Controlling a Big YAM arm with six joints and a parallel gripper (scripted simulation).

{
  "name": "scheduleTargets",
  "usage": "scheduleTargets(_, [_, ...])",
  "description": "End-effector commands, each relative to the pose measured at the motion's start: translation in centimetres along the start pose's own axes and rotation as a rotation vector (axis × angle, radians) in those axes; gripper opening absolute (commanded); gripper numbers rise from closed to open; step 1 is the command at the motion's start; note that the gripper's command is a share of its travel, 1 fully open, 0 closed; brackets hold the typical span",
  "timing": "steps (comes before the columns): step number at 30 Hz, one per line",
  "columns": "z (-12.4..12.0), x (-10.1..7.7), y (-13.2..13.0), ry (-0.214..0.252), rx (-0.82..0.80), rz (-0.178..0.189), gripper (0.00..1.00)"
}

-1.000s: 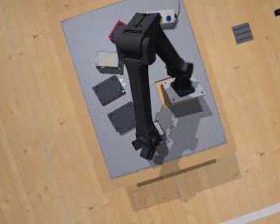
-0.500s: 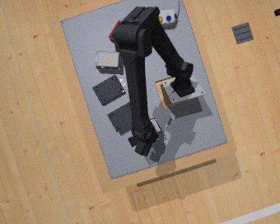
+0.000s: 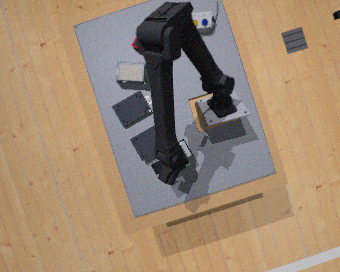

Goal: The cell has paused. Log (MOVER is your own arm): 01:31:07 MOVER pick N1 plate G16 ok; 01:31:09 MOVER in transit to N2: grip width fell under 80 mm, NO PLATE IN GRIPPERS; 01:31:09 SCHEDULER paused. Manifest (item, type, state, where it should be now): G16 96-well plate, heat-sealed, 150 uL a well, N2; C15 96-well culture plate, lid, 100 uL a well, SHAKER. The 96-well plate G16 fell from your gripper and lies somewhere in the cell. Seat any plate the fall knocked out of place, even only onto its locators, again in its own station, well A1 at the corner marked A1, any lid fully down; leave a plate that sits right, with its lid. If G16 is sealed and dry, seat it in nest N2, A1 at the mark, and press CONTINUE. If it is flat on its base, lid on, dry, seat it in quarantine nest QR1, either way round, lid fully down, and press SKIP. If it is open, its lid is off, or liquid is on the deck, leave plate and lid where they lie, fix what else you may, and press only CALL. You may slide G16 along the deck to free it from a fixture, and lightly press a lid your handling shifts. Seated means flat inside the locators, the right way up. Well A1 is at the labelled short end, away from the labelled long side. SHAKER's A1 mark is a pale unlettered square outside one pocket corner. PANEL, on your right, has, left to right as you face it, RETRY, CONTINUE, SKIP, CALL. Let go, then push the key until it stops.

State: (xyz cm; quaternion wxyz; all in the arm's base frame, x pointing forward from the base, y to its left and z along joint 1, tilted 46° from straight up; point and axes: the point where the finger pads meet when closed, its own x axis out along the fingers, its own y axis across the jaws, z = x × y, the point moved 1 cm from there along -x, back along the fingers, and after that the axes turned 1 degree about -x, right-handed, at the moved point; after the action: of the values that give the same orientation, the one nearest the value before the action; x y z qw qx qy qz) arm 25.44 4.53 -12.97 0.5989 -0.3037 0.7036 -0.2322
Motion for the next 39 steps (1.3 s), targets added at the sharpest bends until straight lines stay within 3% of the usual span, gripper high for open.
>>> scheduleTargets(1, [0.0, 0.0, -0.8, 0.0, -0.006, 0.003, 0.0])
scheduleTargets(3, [-0.5, 0.7, -0.7, 0.021, -0.023, -0.011, 0.0])
scheduleTargets(5, [0.1, 0.0, -1.3, 0.002, -0.007, 0.001, 0.0])
scheduleTargets(20, [0.2, 0.6, -3.2, 0.019, -0.021, -0.009, 0.0])
scheduleTargets(39, [1.3, 0.0, -6.3, 0.007, -0.01, -0.004, 0.0])
